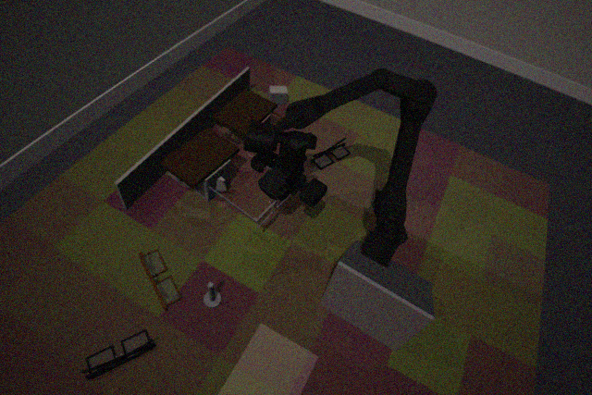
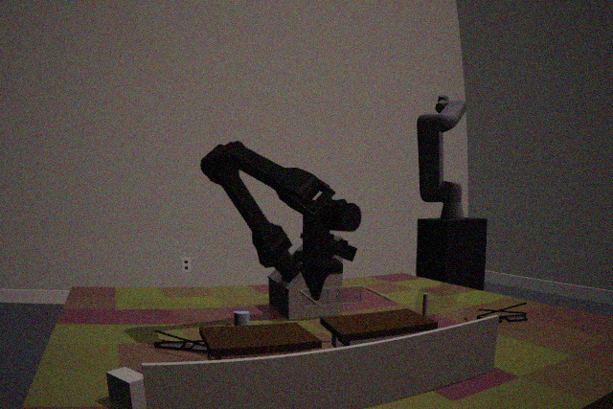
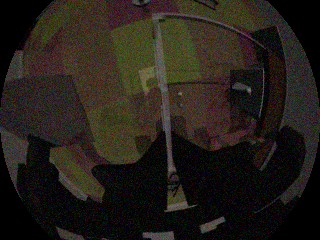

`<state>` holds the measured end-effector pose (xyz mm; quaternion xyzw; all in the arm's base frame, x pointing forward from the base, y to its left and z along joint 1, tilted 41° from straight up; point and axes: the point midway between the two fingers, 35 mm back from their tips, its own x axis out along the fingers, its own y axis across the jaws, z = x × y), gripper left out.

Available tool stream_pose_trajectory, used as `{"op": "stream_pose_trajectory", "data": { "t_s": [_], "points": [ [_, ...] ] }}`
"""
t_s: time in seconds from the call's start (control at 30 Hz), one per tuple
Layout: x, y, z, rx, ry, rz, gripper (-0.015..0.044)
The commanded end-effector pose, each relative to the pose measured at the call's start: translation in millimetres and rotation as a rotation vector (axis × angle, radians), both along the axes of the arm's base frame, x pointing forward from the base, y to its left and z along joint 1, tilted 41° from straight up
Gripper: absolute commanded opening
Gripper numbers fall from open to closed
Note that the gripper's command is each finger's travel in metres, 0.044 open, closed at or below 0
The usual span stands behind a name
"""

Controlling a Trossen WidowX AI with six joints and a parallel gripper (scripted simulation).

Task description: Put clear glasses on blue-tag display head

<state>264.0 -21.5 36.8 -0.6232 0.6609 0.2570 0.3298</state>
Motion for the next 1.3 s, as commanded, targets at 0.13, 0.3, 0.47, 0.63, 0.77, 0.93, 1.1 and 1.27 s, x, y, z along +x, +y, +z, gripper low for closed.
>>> {"op": "stream_pose_trajectory", "data": {
  "t_s": [0.13, 0.3, 0.47, 0.63, 0.77, 0.93, 1.1, 1.27],
  "points": [
    [-1.6, -5.3, -7.5, -0.007, 0.011, 0.002, 0.0],
    [-1.5, -8.1, -11.2, -0.007, 0.011, 0.002, 0.0],
    [-1.5, -10.9, -14.8, -0.007, 0.011, 0.002, 0.0],
    [-1.4, -13.5, -18.5, -0.007, 0.011, 0.002, 0.0],
    [-1.4, -15.6, -21.3, -0.007, 0.011, 0.002, 0.0],
    [-1.3, -17.9, -24.8, -0.007, 0.011, 0.002, 0.0],
    [-1.5, -18.3, -25.3, -0.007, 0.011, 0.002, 0.0],
    [2.0, -18.6, -25.1, -0.007, 0.011, 0.002, 0.0]
  ]
}}
